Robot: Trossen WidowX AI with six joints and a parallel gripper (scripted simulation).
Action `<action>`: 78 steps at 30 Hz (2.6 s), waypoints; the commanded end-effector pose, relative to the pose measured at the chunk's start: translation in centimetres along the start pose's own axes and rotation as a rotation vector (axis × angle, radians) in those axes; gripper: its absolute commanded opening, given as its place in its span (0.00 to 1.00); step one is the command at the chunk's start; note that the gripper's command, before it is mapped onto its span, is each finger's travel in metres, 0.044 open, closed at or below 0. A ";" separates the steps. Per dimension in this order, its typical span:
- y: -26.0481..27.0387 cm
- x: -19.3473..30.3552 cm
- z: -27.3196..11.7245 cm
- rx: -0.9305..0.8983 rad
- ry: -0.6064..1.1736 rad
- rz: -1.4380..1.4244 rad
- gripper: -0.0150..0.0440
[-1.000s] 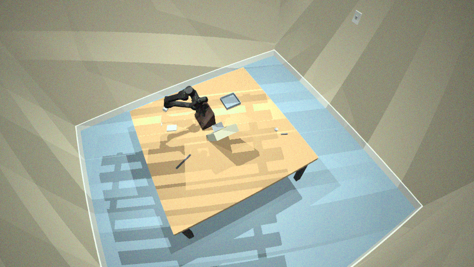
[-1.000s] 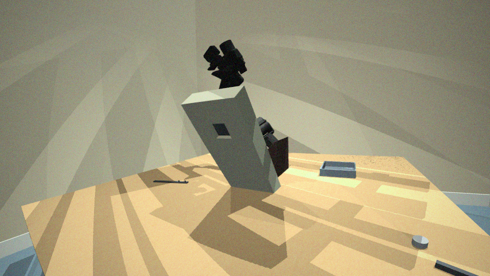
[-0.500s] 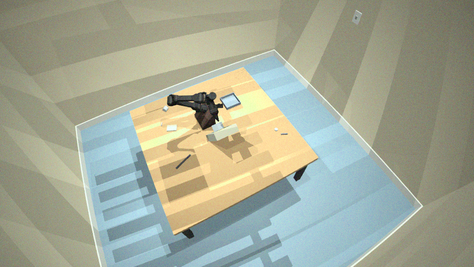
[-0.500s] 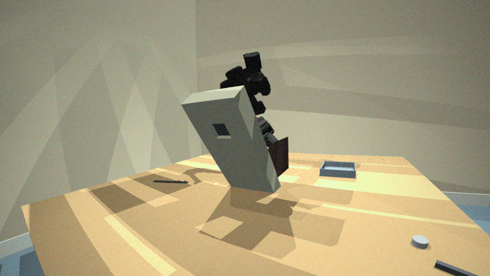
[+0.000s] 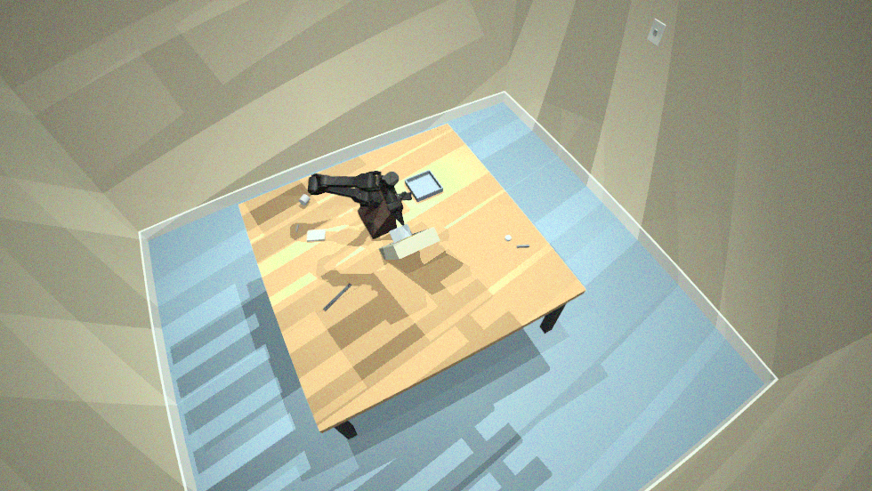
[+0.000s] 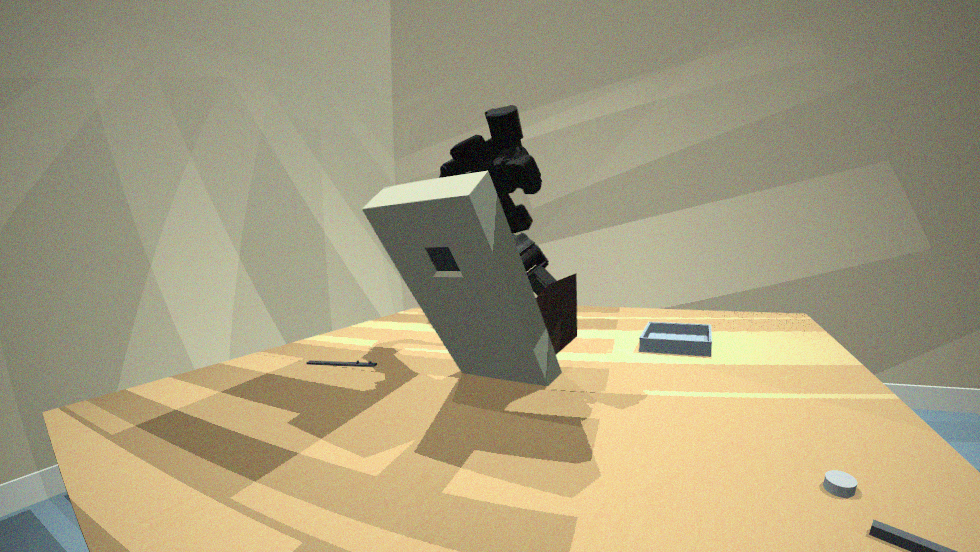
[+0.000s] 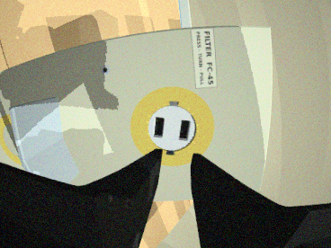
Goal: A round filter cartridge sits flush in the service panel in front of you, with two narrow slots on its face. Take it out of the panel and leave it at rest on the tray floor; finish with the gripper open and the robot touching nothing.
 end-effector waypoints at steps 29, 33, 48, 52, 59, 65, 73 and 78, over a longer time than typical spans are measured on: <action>0.3 0.0 5.0 -0.001 0.001 -0.011 0.41; 0.4 0.0 5.0 -0.001 0.001 -0.011 0.41; 0.5 -0.1 5.0 -0.001 0.001 -0.011 0.41; 0.4 -0.1 5.0 -0.001 0.001 -0.011 0.41; 0.3 -0.1 5.0 -0.001 0.001 -0.011 0.41; 0.2 0.0 5.0 -0.001 0.001 -0.011 0.41; 0.1 0.0 5.0 -0.001 0.001 -0.011 0.41; 0.1 0.0 5.3 -0.001 0.001 -0.011 0.41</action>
Point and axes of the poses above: the point midway between the two fingers, 35 mm back from their tips, its own z axis out along the fingers, its own y axis across the jaws, x = y × z, the point moved 7 cm from there along -z, back along the fingers, and after that the axes turned 12 degrees about -z, right-handed, at the moved point
